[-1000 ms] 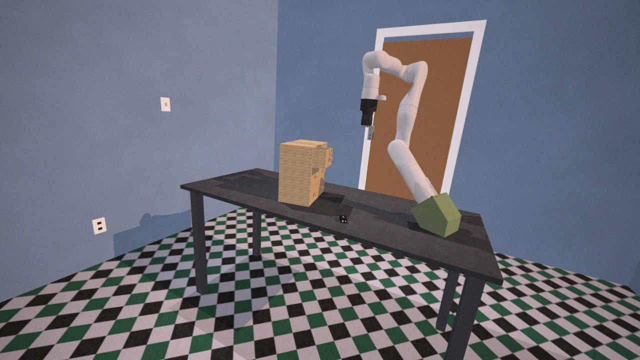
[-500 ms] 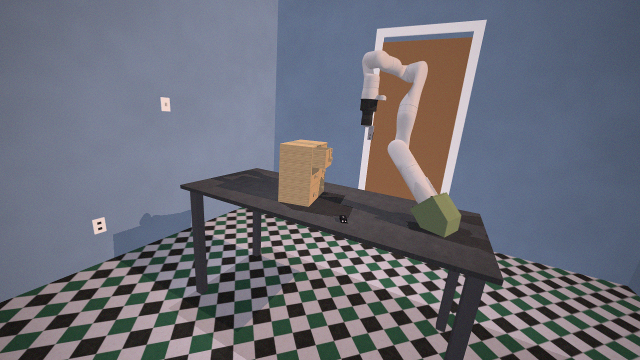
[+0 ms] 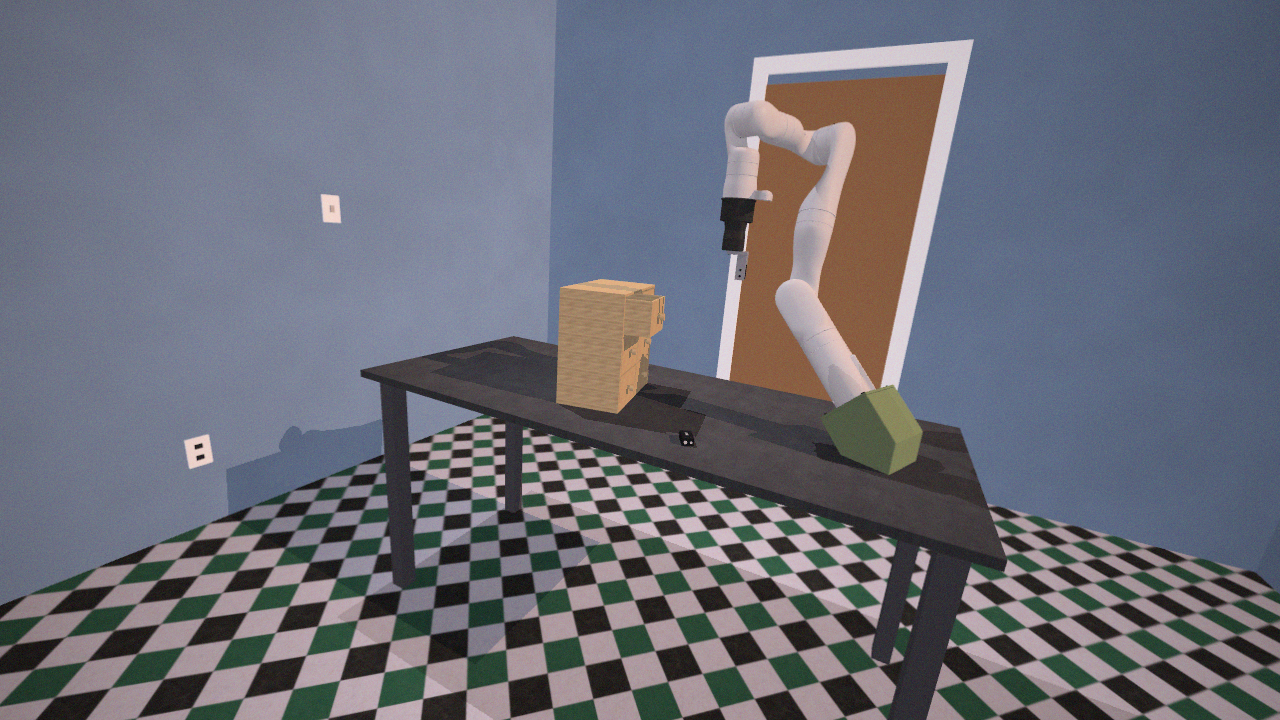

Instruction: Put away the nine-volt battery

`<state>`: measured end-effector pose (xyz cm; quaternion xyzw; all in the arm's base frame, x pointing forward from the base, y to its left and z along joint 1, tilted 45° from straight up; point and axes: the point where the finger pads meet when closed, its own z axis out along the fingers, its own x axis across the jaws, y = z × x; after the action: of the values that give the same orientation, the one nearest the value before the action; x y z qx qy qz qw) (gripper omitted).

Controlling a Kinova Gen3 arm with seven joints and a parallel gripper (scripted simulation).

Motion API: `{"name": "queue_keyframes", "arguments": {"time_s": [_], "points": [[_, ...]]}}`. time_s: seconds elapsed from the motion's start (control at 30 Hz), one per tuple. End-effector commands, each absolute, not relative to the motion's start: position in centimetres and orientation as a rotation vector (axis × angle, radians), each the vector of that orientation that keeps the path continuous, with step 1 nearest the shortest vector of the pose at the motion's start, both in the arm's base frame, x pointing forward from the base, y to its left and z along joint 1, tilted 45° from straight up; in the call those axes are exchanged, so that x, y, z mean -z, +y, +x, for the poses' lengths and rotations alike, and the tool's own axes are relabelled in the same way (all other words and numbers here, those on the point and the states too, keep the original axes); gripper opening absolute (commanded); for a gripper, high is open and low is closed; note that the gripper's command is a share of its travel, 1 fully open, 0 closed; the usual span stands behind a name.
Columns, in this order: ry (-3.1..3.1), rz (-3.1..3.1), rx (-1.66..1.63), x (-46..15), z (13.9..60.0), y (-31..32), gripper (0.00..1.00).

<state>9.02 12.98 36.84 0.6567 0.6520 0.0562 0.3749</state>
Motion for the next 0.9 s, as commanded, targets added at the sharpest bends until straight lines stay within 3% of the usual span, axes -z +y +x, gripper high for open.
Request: {"name": "queue_keyframes", "arguments": {"time_s": [0.0, 0.33, 0.37, 0.87], "points": [[1.669, 1.680, -0.145, -36.85, 9.01, 13.01, 0.67], [1.669, 1.680, -0.145, -36.85, 9.01, 13.01, 0.67], [1.669, 1.680, -0.145, -36.85, 9.01, 13.01, 1.00], [1.669, 1.680, -0.145, -36.85, 9.01, 13.01, 1.00]]}}
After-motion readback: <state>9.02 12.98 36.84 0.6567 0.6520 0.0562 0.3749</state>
